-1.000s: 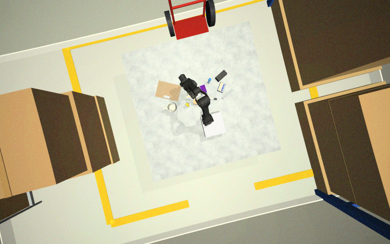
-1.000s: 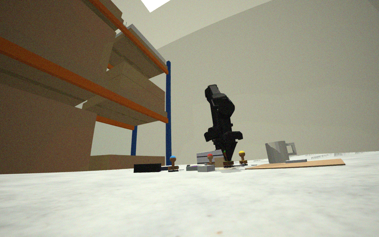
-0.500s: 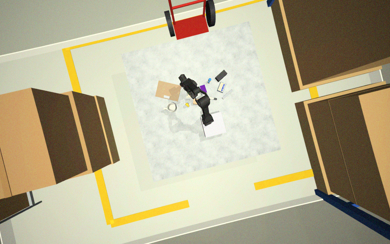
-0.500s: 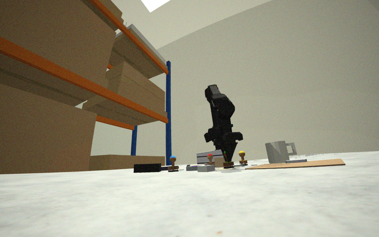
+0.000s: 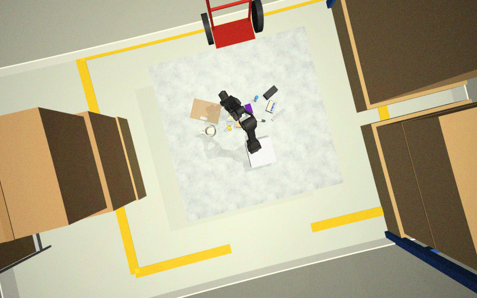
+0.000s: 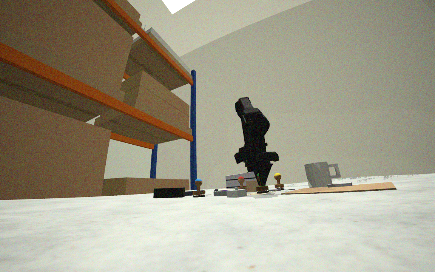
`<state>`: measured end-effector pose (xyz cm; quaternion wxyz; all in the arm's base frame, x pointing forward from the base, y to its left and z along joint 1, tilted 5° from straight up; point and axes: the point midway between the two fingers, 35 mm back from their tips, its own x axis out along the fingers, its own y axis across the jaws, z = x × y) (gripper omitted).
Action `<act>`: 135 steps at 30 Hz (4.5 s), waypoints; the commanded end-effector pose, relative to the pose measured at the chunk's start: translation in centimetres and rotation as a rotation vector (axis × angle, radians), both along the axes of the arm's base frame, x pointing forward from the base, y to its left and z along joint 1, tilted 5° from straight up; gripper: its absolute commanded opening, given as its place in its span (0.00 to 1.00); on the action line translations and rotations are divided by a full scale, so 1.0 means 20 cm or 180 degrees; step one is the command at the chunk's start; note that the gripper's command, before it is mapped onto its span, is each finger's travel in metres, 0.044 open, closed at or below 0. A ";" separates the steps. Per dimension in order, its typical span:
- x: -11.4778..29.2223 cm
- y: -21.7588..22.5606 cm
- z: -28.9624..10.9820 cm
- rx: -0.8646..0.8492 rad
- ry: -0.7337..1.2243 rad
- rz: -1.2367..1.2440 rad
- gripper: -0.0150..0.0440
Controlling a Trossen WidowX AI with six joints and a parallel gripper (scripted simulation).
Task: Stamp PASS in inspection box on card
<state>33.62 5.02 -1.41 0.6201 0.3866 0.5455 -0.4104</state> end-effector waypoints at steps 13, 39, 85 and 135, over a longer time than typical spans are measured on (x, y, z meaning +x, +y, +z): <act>0.00 0.00 -0.01 -0.0012 0.0001 0.0002 0.25; 0.00 0.00 -0.02 -0.0012 0.0001 0.0002 0.25; 0.00 0.00 0.03 -0.0012 0.0001 0.0002 0.25; -0.03 -0.05 0.35 -0.0010 0.0003 0.0002 0.25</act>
